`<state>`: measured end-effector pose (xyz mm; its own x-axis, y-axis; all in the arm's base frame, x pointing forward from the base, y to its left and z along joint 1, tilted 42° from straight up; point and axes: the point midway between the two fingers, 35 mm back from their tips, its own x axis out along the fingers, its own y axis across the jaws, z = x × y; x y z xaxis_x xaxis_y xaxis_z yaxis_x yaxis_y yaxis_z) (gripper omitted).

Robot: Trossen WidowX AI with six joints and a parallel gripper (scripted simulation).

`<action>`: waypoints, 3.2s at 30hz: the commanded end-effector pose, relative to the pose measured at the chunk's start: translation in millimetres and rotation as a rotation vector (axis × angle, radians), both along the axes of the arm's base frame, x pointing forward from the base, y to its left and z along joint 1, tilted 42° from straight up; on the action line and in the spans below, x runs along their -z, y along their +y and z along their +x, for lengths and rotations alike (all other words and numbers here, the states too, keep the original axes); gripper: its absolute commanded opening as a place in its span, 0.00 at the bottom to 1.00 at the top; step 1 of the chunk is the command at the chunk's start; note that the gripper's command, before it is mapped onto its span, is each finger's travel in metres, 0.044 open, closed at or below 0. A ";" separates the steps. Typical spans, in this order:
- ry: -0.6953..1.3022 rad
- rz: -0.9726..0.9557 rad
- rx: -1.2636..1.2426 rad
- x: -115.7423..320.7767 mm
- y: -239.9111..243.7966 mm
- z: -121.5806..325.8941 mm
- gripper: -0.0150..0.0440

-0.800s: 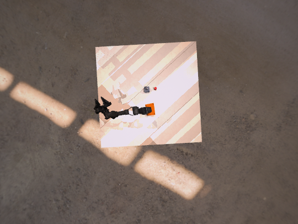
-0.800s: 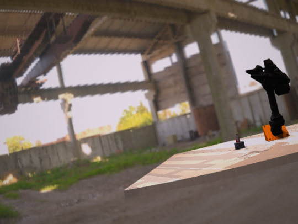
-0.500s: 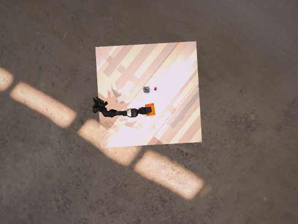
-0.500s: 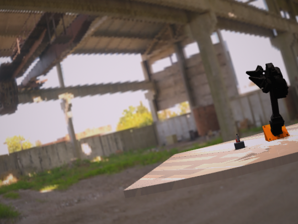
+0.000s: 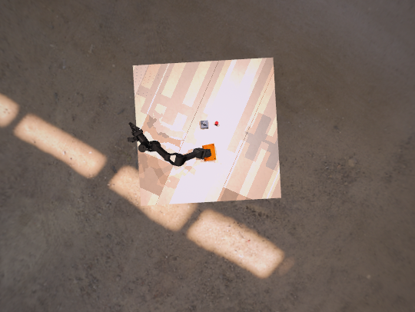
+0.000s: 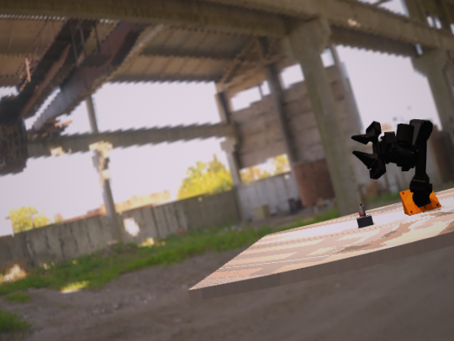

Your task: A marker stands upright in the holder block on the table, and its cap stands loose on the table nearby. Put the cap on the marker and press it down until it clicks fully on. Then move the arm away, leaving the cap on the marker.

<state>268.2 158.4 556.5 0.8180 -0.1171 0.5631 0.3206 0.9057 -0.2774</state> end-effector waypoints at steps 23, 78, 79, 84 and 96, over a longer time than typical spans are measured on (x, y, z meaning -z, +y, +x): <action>0.767 -0.262 0.045 226.1 -92.2 220.7 0.68; 1.860 2.169 0.100 582.1 -313.7 -24.9 0.68; 1.860 2.169 0.100 582.7 -313.2 -24.7 0.68; 1.860 2.169 0.100 588.7 -308.2 -23.4 0.68; 1.860 2.169 0.099 603.0 -295.4 -20.8 0.68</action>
<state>248.2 -142.5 -43.1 0.0988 0.6480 -0.7552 0.8994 0.2665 0.3464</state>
